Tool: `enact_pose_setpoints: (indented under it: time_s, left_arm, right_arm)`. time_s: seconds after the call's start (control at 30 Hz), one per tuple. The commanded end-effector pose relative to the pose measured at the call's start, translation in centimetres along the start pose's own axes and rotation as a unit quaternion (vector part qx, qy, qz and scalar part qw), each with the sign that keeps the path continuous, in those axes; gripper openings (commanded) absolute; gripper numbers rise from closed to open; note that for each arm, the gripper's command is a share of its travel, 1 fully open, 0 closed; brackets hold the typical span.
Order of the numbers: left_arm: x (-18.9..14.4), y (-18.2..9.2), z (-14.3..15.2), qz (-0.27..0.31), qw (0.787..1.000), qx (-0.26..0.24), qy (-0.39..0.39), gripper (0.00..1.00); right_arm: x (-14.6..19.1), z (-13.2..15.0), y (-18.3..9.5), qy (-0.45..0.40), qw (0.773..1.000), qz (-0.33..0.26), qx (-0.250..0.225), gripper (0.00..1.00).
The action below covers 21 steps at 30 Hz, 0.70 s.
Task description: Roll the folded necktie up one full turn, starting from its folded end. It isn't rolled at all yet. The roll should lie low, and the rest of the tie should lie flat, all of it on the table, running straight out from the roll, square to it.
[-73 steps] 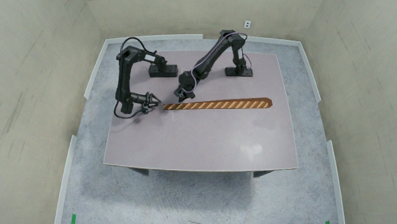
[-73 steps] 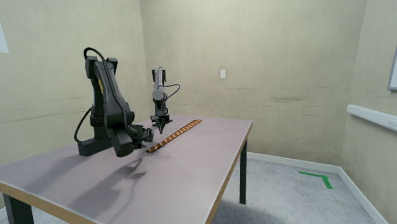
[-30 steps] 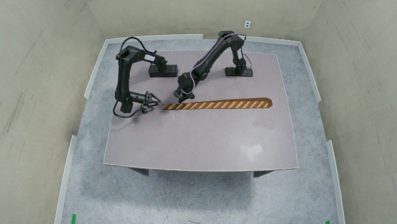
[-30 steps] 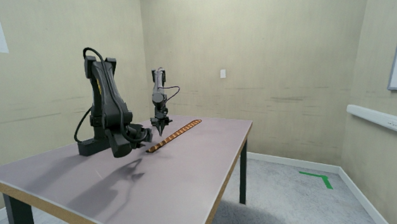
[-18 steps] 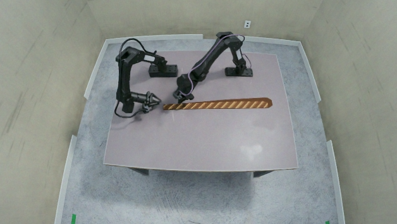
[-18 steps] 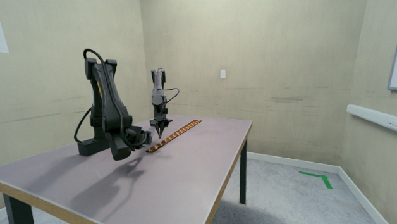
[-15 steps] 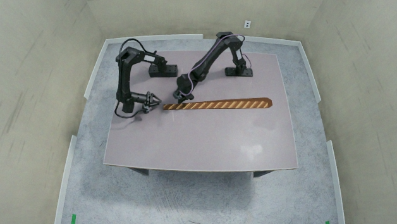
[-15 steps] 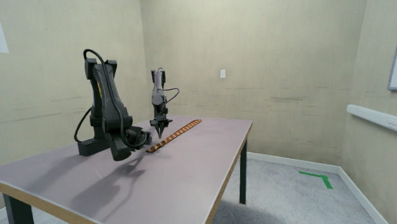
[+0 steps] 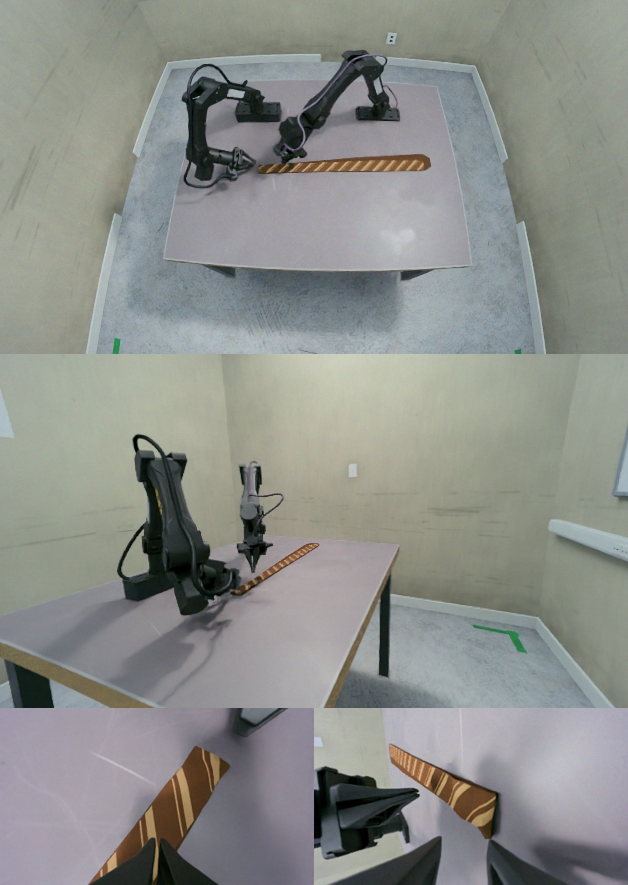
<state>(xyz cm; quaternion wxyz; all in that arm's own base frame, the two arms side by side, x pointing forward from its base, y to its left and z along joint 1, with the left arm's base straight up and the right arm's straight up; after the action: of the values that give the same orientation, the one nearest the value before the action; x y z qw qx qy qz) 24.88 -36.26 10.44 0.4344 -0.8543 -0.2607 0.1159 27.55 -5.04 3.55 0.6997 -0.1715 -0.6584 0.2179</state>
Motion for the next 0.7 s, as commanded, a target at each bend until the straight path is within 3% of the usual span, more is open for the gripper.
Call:
enact_pose_setpoints:
  time_s: [0.0,0.67]
  left_arm:
    - [-0.5,-0.5,-2.2,0.008,0.999,-0.032,0.007,0.04]
    - [-1.1,-0.3,-3.5,0.015,0.998,-0.06,0.01,0.04]
  right_arm:
    - [-0.3,-0.4,0.5,-0.007,1.0,0.0,-0.012,0.31]
    - [-1.7,-0.5,1.6,-0.007,1.0,0.005,-0.012,0.25]
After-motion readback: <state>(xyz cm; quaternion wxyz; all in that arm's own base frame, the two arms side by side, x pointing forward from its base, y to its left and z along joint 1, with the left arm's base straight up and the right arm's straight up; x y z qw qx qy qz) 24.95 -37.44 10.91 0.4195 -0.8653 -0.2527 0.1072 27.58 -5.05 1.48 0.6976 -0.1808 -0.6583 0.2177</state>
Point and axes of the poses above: on each arm, the point where the finger pads meet when closed, its own y axis out along the fingers, its own x axis across the jaws, z = x × y, the point moved 8 cm from there along -y, back along the fingers, and after that the axes turned 2 degrees about y, right-handed, at the moved point
